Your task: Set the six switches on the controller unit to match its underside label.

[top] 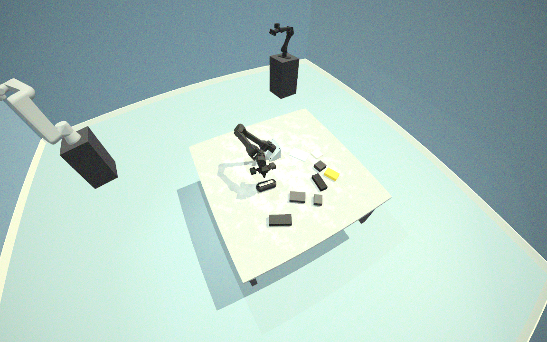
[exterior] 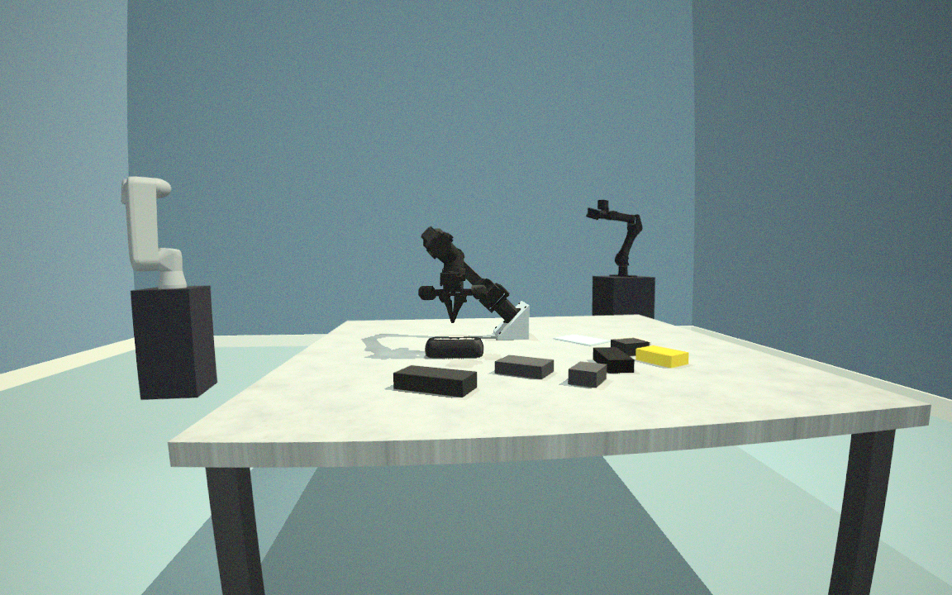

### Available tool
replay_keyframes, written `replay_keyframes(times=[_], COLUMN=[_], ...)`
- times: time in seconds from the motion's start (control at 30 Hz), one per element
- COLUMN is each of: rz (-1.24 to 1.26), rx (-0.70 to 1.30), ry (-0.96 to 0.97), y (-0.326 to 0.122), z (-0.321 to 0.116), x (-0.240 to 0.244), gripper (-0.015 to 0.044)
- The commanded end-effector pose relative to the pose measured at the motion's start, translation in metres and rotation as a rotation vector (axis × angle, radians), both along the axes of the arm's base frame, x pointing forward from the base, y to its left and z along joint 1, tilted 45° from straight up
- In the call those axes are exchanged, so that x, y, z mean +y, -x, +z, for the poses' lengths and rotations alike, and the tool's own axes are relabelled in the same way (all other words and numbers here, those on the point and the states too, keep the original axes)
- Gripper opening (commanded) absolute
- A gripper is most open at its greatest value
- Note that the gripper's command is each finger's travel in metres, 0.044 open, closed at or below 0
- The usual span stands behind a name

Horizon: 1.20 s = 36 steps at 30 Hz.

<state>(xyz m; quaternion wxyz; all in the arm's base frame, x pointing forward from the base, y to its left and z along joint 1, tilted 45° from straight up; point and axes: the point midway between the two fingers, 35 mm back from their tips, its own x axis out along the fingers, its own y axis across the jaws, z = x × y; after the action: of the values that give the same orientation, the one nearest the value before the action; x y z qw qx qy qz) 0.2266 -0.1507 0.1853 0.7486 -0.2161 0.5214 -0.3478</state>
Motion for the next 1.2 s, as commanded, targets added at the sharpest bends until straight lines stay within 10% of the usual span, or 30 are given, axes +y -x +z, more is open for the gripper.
replay_keyframes(times=[0.0, 0.33, 0.43, 0.9, 1.17], rz=[-0.004, -0.004, 0.025, 0.719, 0.925], rx=[-0.012, -0.012, 0.041, 1.127, 1.376], ry=[-0.006, -0.006, 0.003, 0.048, 0.016], y=[0.0, 0.0, -0.001, -0.017, -0.02], z=[-0.001, -0.001, 0.0, 0.03, 0.035], x=[0.001, 0.001, 0.0, -0.035, -0.045], gripper=[0.0, 0.0, 0.0079, 0.044, 0.044])
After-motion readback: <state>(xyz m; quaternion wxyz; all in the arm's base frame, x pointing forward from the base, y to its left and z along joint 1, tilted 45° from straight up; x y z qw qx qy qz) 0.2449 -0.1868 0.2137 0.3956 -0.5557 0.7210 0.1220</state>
